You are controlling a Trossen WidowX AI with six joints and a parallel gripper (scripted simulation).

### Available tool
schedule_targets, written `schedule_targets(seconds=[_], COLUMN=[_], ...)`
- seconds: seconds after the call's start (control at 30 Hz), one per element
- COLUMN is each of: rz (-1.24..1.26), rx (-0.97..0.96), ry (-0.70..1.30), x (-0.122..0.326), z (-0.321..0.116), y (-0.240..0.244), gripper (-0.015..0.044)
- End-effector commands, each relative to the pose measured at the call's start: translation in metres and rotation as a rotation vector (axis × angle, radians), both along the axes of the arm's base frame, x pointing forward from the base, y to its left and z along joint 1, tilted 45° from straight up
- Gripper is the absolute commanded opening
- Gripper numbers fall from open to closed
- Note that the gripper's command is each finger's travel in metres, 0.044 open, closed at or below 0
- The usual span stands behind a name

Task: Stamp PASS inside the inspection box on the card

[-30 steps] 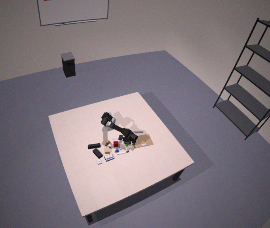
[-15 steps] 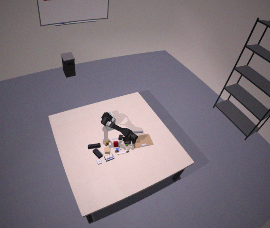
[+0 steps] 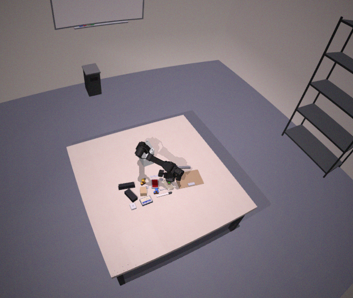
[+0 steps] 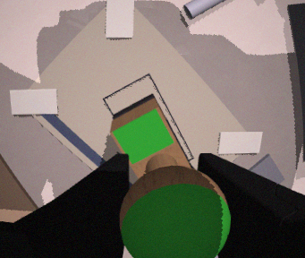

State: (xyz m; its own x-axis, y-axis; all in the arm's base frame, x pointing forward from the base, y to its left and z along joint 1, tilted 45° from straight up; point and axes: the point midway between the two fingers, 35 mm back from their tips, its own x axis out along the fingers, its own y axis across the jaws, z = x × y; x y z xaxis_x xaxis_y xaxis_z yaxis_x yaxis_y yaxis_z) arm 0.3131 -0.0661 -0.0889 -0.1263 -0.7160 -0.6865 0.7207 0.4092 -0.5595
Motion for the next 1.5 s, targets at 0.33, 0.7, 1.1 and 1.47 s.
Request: schedule_targets(seconds=[0.33, 0.7, 1.1, 1.47], rz=[-0.003, -0.004, -0.002, -0.001], rx=[0.005, 0.005, 0.014, 0.014], ry=[-0.006, -0.006, -0.008, -0.010], x=[0.004, 0.006, 0.014, 0.017], z=[0.015, 0.028, 0.059, 0.121], y=[0.016, 0.028, 0.011, -0.053], gripper=[0.0000, 0.0000, 0.0000, 0.0000])
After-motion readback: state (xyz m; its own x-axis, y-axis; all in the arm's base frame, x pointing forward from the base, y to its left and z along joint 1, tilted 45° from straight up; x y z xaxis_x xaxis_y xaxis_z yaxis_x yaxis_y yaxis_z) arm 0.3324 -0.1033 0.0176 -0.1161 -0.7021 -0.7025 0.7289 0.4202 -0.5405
